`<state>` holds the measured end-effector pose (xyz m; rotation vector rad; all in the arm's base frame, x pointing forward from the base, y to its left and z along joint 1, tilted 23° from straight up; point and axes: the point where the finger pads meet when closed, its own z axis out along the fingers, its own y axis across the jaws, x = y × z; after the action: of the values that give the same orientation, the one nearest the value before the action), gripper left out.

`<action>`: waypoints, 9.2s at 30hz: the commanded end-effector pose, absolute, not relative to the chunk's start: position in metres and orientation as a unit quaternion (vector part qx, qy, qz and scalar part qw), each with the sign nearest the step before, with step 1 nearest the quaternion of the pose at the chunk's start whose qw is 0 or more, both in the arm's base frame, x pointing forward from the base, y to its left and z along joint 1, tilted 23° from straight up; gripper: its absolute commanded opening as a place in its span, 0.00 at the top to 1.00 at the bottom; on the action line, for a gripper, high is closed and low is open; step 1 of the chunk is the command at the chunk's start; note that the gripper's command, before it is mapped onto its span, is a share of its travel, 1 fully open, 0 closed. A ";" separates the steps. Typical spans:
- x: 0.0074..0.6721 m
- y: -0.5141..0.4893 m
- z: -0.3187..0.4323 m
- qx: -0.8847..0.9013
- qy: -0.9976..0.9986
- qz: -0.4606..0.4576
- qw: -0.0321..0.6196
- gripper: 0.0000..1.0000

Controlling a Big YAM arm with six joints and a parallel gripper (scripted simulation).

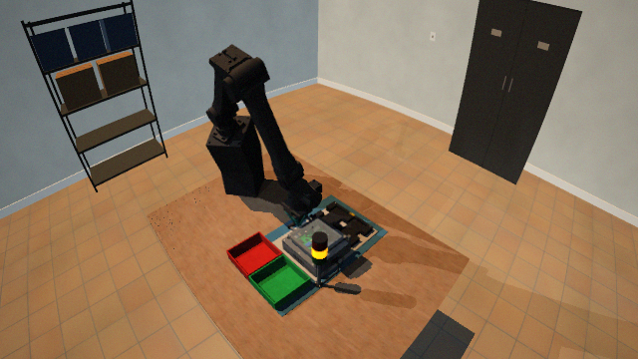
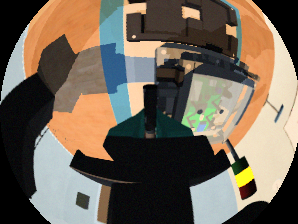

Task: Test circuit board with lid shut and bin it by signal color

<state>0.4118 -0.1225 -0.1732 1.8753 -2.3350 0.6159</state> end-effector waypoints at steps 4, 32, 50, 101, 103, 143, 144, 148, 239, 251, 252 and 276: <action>0.417 -0.133 -0.188 0.611 -0.765 0.198 0.042 1.00; 0.417 -0.133 -0.188 0.611 -0.765 0.198 0.042 0.52; 0.416 -0.134 -0.188 0.609 -0.766 0.198 0.044 0.52; 0.400 -0.082 -0.072 0.613 -0.763 0.203 0.036 0.52; 0.399 -0.081 -0.073 0.613 -0.763 0.201 0.038 0.52; 0.400 -0.081 -0.077 0.615 -0.762 0.200 0.039 1.00; 0.400 -0.081 -0.077 0.615 -0.762 0.200 0.039 1.00; 0.400 -0.081 -0.077 0.615 -0.762 0.200 0.039 1.00; 0.428 -0.018 -0.076 0.614 -0.763 0.199 0.039 1.00; 0.431 -0.033 -0.088 0.610 -0.766 0.202 0.036 1.00; 0.433 -0.034 -0.090 0.610 -0.766 0.203 0.034 1.00; 0.432 -0.054 -0.142 0.612 -0.765 0.196 0.043 1.00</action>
<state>0.4288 -0.0506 -0.1429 1.8688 -2.3372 0.6033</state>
